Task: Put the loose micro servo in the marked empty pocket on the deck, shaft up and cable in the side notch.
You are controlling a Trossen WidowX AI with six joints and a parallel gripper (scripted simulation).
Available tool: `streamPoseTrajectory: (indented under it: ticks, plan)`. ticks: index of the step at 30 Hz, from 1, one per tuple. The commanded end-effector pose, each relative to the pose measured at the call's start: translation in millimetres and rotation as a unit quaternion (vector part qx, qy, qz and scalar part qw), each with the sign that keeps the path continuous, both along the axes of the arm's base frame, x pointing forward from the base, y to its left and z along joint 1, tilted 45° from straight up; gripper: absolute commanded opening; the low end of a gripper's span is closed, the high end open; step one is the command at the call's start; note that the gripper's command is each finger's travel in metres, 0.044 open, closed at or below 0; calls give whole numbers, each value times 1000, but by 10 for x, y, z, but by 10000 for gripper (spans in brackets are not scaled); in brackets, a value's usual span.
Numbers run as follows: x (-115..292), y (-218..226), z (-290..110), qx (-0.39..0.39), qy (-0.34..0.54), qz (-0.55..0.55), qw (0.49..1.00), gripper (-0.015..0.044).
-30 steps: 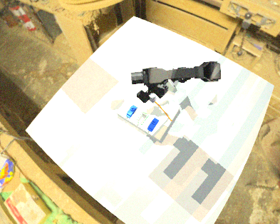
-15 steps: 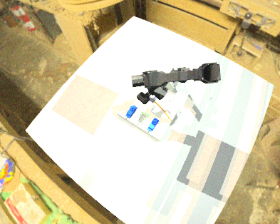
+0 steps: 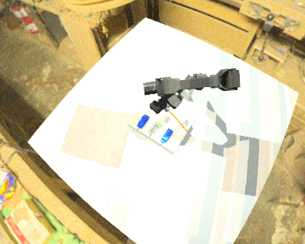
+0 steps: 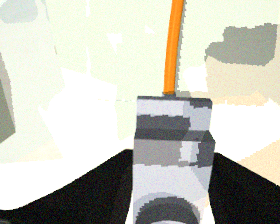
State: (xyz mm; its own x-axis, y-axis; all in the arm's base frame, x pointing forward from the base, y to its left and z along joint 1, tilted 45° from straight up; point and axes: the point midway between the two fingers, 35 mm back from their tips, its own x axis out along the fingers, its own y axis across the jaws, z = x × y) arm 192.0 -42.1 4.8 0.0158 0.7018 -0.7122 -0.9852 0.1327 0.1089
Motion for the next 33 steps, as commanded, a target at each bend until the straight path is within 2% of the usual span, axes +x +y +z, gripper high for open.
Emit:
streamPoseTrajectory:
  ticks: [1,2,6,11,17,27,33]
  plan:
    - [2,5,-2,1,1,-2,1000,111]
    - [2,5,-2,1,1,-2,1000,105]
    - [3,-50,49,1,1,-2,1000,0]
    - [-28,-179,224,1,1,-2,1000,0]
    - [-11,-181,237,1,1,-2,1000,0]
    - [341,-177,251,1,0,-2,1000,0]
    - [347,-134,293,1,0,-2,1000,0]
